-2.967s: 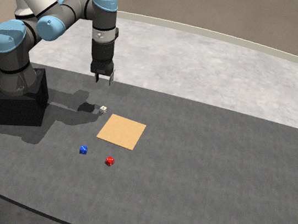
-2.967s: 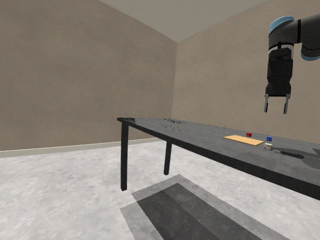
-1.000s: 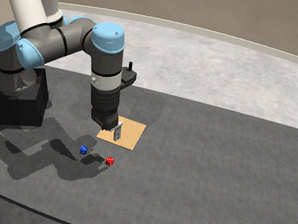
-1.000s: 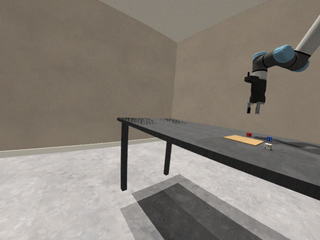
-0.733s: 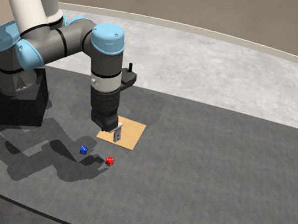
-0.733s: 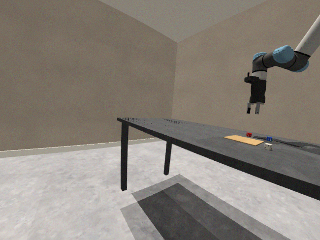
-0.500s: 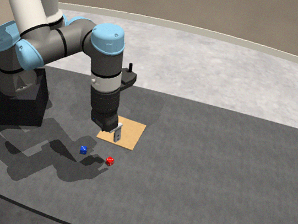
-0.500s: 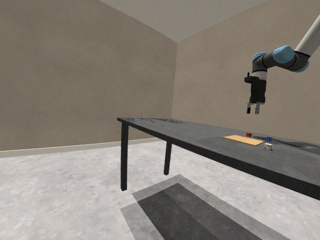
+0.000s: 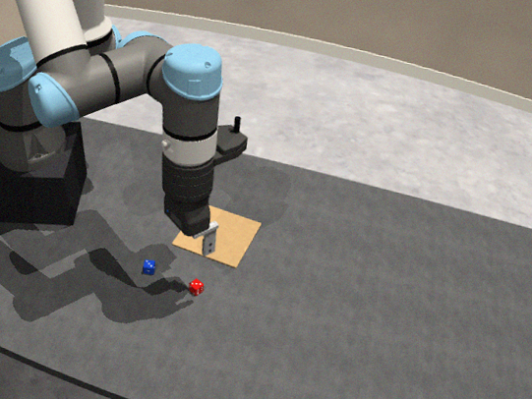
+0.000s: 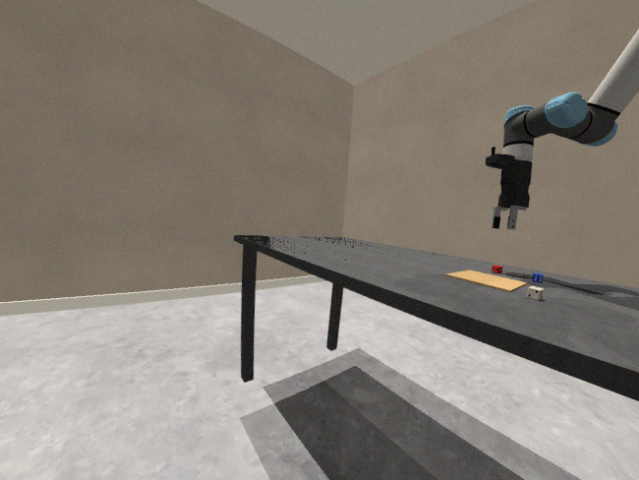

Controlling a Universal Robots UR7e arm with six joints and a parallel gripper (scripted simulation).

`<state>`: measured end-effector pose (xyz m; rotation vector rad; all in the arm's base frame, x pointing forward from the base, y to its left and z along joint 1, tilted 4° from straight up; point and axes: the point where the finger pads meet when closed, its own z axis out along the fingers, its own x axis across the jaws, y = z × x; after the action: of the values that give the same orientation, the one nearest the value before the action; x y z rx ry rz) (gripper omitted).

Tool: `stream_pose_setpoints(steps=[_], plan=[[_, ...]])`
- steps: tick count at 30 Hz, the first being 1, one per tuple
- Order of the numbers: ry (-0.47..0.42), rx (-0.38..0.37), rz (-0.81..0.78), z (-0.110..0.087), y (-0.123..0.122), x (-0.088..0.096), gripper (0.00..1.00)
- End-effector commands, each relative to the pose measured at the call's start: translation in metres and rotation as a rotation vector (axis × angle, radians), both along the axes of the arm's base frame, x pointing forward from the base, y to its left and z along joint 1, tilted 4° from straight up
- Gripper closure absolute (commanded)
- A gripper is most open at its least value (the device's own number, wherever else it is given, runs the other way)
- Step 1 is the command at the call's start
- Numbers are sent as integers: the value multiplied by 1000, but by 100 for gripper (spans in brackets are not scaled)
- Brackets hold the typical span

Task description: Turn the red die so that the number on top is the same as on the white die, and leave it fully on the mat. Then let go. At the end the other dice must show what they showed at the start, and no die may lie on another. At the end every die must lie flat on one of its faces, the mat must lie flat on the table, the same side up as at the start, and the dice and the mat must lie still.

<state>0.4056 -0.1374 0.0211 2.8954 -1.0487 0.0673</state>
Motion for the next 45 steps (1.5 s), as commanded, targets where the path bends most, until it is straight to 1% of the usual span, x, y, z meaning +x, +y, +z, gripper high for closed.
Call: stream_pose_setpoints(steps=[1,8,9,10,12,16,18,20,21,27,29,34,35,42,45], plan=[[-8,1,-107,-3,0,2,0],[-26,6,-345,-12,-1,5,0],[-26,6,-347,-12,-1,5,0],[-29,6,-386,-13,-1,5,0],[-29,6,-386,-13,-1,5,0],[-41,10,-553,-19,-1,6,0],[-44,11,-596,-20,-2,6,0],[-50,13,-679,-23,-2,7,0],[-51,13,-682,-23,-2,7,0],[-66,17,-895,-30,-3,6,0],[-66,17,-895,-30,-3,6,0],[-80,21,-1085,-36,-4,4,0],[-80,21,-1086,-36,-4,4,0],[-95,25,-1292,-43,-5,1,0],[-98,26,-1334,-44,-5,0,0]])
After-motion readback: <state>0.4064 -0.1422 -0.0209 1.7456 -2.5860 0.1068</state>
